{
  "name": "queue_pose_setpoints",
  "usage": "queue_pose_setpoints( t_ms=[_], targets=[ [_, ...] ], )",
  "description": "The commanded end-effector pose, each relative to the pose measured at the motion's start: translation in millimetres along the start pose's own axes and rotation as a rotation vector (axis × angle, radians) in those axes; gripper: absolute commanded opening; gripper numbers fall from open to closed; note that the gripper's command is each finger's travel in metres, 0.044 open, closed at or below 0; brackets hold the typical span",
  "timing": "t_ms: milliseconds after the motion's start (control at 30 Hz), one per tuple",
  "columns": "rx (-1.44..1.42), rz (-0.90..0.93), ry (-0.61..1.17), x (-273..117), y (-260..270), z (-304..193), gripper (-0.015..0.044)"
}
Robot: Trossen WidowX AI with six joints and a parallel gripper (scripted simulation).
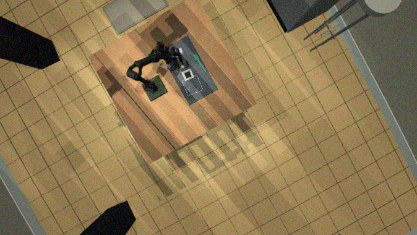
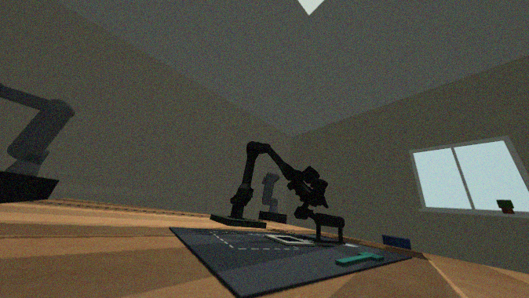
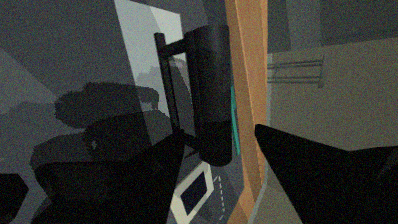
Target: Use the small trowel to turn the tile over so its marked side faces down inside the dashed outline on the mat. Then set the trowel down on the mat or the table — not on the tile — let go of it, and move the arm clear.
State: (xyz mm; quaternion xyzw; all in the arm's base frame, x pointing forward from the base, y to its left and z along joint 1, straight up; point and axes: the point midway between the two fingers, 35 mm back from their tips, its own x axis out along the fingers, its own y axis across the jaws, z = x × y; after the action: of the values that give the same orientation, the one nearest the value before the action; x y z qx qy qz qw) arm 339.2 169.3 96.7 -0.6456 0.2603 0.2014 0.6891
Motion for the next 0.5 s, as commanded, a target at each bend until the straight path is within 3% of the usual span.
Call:
queue_pose_setpoints(
  t_ms=[0, 467],
  targets=[
    [-0.010, 0.010, 0.002, 9, 3, 1, 0.0300],
    [-0.012, 0.007, 0.001, 31, 3, 1, 0.0300]
  ],
)
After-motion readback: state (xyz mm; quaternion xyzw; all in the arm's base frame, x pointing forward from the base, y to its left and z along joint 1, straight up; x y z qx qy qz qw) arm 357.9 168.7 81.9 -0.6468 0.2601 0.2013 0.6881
